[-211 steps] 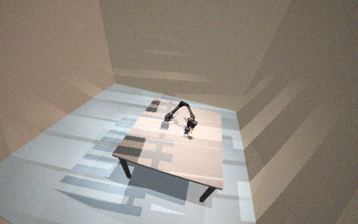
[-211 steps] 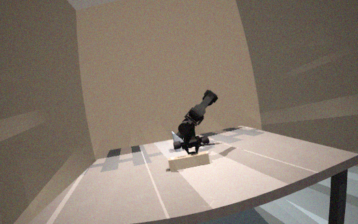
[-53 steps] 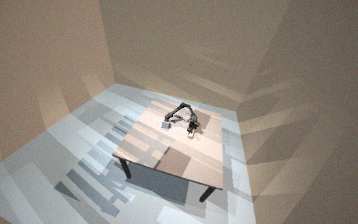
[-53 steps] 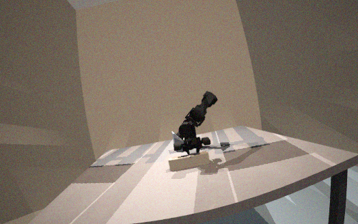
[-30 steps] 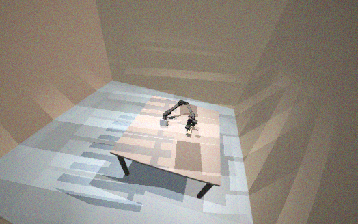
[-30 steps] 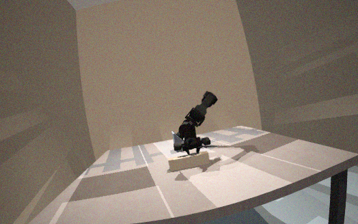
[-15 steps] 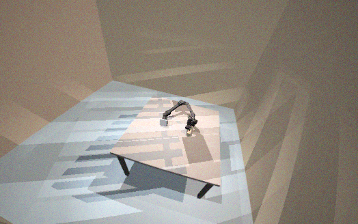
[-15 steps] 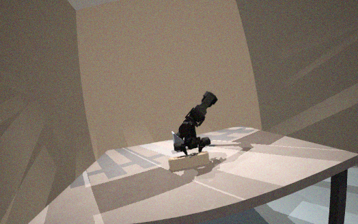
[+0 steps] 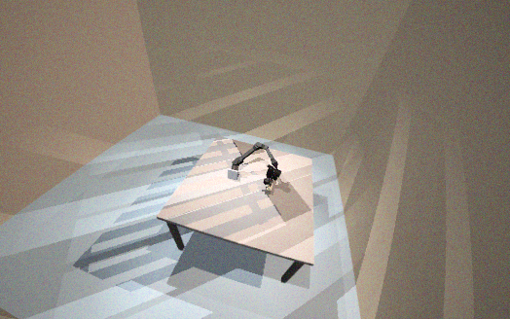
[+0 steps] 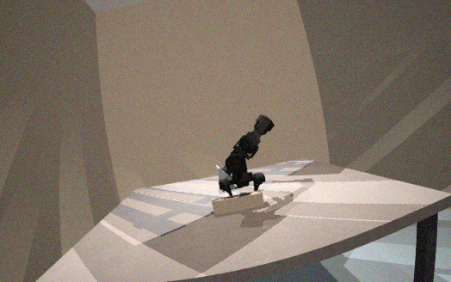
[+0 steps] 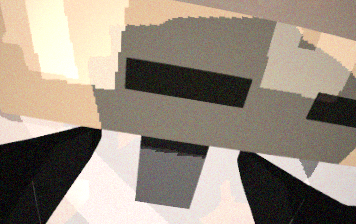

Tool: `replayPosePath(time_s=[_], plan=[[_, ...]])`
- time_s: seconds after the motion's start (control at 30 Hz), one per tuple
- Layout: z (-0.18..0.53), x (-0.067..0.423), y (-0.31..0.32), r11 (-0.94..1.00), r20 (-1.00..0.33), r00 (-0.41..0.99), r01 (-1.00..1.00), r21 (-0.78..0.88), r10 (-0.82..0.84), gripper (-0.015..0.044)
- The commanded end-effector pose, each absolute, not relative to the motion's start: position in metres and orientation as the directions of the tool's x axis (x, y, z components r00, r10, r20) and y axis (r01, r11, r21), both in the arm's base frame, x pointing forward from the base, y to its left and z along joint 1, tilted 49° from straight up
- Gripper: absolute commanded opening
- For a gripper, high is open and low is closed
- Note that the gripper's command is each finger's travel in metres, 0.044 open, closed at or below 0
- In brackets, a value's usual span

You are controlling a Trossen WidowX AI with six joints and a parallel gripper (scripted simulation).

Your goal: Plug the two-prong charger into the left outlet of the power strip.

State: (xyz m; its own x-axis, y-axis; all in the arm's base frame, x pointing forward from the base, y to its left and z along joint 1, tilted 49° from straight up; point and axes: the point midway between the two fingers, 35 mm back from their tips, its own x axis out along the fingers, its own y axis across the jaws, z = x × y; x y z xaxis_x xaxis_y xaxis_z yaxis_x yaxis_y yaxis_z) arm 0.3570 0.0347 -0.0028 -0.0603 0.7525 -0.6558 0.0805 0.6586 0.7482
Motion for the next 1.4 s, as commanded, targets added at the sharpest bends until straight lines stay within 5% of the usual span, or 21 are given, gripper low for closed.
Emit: replayPosePath(time_s=[0.0, 1.37], plan=[[-0.003, 0.355, 0.035, 0.658, -0.656, -0.059, 0.078, 0.749, 0.753, 0.044], [-0.002, 0.339, 0.036, 0.658, -0.657, -0.048, 0.067, 0.75, 0.753, 0.044]])
